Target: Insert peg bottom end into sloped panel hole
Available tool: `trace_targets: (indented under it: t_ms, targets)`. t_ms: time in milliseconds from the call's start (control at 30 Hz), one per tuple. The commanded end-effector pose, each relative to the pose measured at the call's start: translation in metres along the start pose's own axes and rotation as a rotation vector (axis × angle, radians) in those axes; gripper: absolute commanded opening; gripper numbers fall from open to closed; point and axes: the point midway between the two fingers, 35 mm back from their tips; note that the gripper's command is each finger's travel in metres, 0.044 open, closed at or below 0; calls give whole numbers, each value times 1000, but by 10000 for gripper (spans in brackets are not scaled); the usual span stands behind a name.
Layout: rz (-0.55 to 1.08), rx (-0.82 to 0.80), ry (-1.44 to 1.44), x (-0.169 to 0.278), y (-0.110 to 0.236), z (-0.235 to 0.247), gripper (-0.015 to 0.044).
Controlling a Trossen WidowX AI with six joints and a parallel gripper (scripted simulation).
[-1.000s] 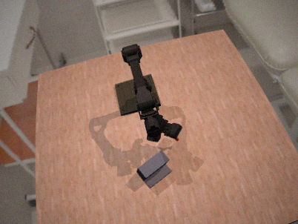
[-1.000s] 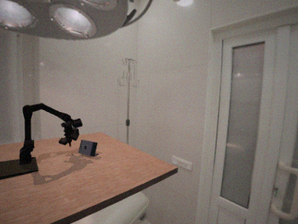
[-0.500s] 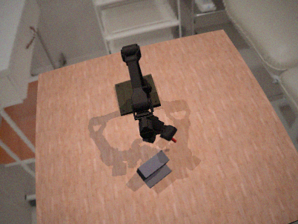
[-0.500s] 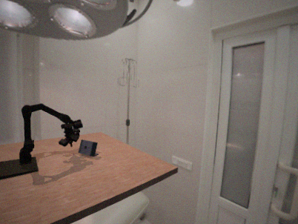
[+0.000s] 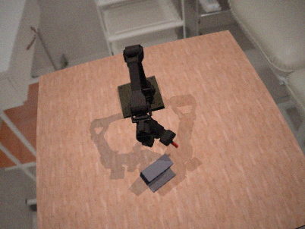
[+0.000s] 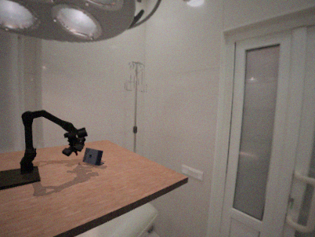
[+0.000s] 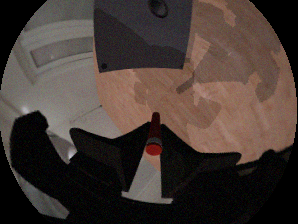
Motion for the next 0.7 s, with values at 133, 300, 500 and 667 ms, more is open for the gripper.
trace_targets:
  t_ms: [133, 300, 500, 667]
  targets:
    - [-1, -36, -54, -5, 3, -7, 0]
    - [-6, -59, -79, -9, 5, -9, 0]
    - [-13, -87, -109, -14, 8, -12, 0]
    - [-18, -110, -134, -18, 11, -15, 0]
Point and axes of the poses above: the point midway between the two fingers, 35 mm back from their tips, its own y axis back along the fingers, its own z axis across the jaws, x = y × z, and after that the axes turned 10 degrees about y, right-handed
